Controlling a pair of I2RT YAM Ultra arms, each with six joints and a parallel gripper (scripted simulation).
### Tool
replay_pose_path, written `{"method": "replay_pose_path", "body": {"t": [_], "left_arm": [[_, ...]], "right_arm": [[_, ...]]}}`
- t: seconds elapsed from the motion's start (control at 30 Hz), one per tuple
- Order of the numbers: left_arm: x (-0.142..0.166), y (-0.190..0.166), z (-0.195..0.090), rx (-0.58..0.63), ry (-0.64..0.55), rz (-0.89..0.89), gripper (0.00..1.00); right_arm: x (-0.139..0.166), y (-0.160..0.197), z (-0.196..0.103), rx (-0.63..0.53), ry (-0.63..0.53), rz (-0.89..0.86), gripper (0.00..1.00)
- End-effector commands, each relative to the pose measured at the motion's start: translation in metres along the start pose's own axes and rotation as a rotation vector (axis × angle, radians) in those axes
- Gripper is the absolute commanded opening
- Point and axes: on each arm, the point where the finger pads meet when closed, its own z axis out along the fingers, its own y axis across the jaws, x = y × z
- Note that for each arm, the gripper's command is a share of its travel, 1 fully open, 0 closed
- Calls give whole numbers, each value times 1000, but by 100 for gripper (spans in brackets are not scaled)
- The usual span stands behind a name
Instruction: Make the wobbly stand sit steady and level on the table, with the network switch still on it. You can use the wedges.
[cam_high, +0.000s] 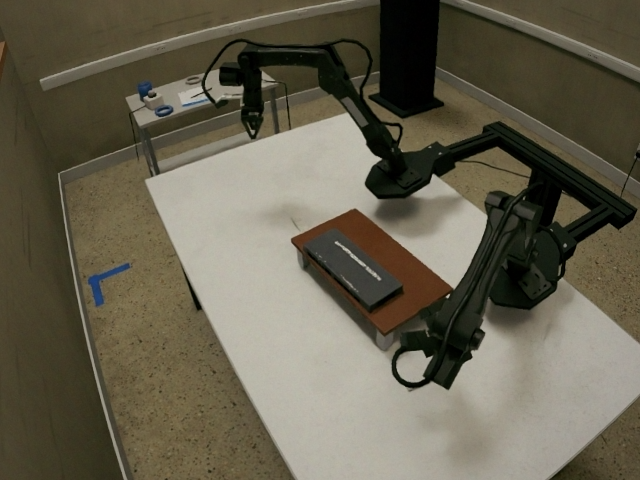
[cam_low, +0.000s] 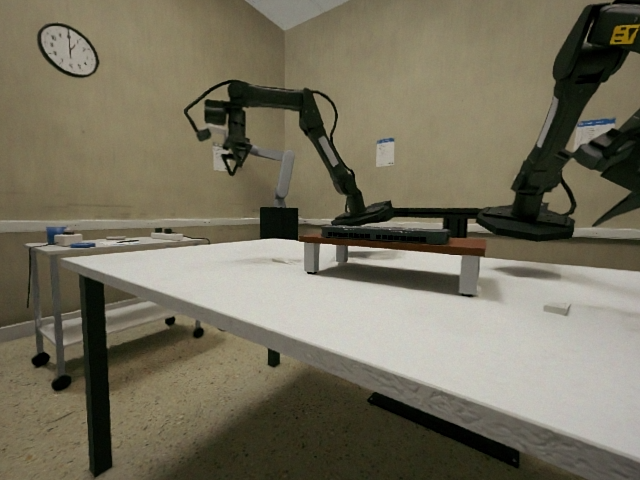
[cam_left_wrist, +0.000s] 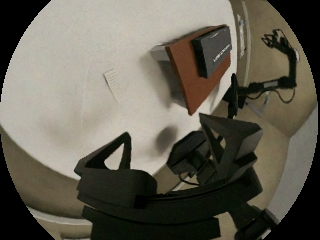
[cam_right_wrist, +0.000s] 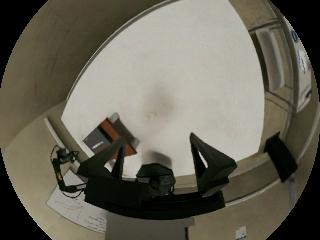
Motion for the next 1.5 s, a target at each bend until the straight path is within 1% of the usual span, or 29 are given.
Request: {"method": "replay_pose_path", "body": {"t": [0.0, 0.53, 0.57, 0.6, 1.1, 1.13, 1.17, 1.23, 1.27, 1.37, 1.47], "left_arm": [[-1, -1, -3, -5, -8, 4, 100], [-1, -1, -3, -5, -8, 4, 100], [-3, -3, -6, -5, -24, 16, 100], [-3, -3, -6, -5, -24, 16, 100], [-3, -3, -6, -5, -24, 16, 100], [-2, -3, -4, 0, -17, 10, 100], [-5, -6, -5, -37, -34, 30, 100], [-10, -1, -4, -67, -53, 31, 100], [-14, 1, -5, -87, -72, 38, 100], [-28, 3, -10, -159, -136, 58, 100], [-45, 4, -17, -245, -224, 82, 100]], "right_arm": [[-1, 1, -4, 4, -13, -3, 100], [-1, 1, -4, 4, -13, -3, 100], [-4, 3, -13, 9, -40, -11, 100], [-4, 3, -13, 9, -40, -11, 43], [-4, 3, -13, 9, -40, -11, 43], [-2, 1, -7, 5, -22, -6, 43], [4, 0, 24, -11, 52, 19, 43], [-1, -1, 21, 7, 23, 51, 43], [-4, 3, 6, 24, -27, 61, 43], [-8, 3, 14, 42, -50, 136, 43], [-11, 4, 31, 60, -63, 236, 43]]}}
